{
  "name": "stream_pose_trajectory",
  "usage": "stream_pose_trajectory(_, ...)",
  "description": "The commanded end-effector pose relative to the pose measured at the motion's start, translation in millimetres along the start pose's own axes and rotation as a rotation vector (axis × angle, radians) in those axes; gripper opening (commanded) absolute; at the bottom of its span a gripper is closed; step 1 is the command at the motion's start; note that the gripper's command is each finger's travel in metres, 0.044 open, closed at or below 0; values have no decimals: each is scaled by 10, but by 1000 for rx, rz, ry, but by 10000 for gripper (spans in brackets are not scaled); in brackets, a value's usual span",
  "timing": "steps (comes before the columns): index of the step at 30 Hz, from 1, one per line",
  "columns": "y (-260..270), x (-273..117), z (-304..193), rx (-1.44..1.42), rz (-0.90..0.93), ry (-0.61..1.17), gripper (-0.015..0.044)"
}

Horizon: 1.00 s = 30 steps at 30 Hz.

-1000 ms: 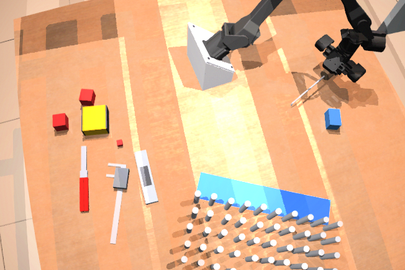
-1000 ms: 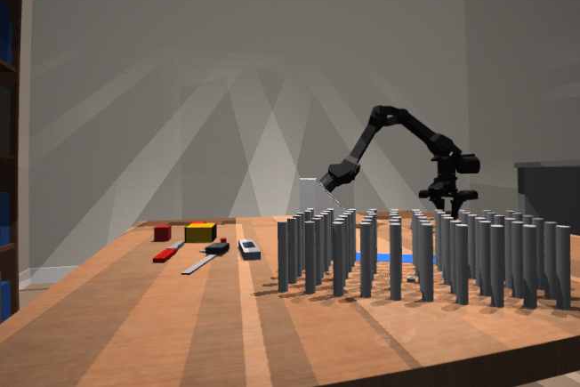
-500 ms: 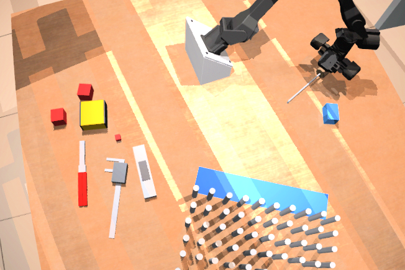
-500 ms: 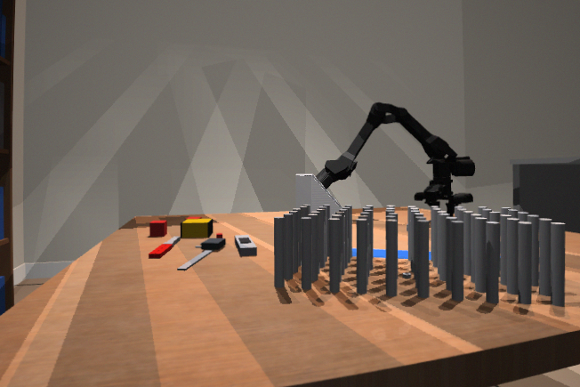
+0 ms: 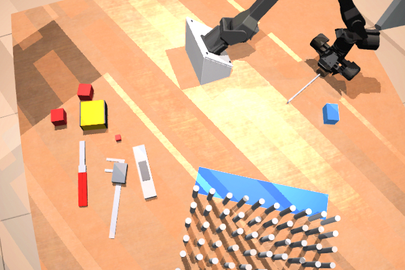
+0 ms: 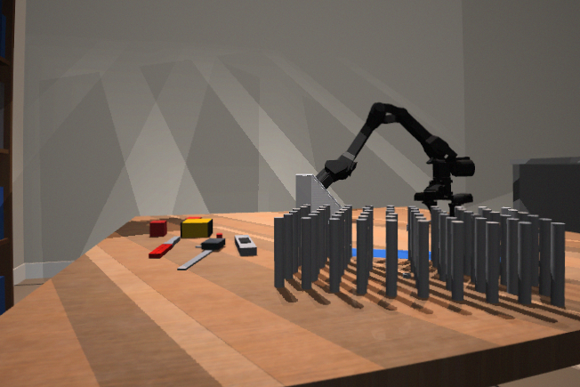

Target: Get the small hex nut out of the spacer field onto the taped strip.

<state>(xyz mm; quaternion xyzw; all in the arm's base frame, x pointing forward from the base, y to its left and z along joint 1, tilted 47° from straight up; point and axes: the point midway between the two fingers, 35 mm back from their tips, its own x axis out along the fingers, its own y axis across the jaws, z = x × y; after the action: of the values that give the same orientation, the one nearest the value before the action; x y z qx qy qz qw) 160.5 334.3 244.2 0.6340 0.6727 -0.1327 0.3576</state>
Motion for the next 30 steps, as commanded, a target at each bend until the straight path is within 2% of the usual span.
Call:
stream_pose_trajectory(1,1,-3,-3,-1,0,1,394)
stream_pose_trajectory(3,1,-3,-3,-1,0,1,440)
stream_pose_trajectory(5,14,-115,-6,-1,0,0,440)
stream_pose_trajectory(8,17,-581,-14,-2,0,-3,440)
stream_pose_trajectory(10,5,-695,-15,-2,1,-3,440)
stream_pose_trajectory(30,5,-695,-15,-2,1,-3,440)
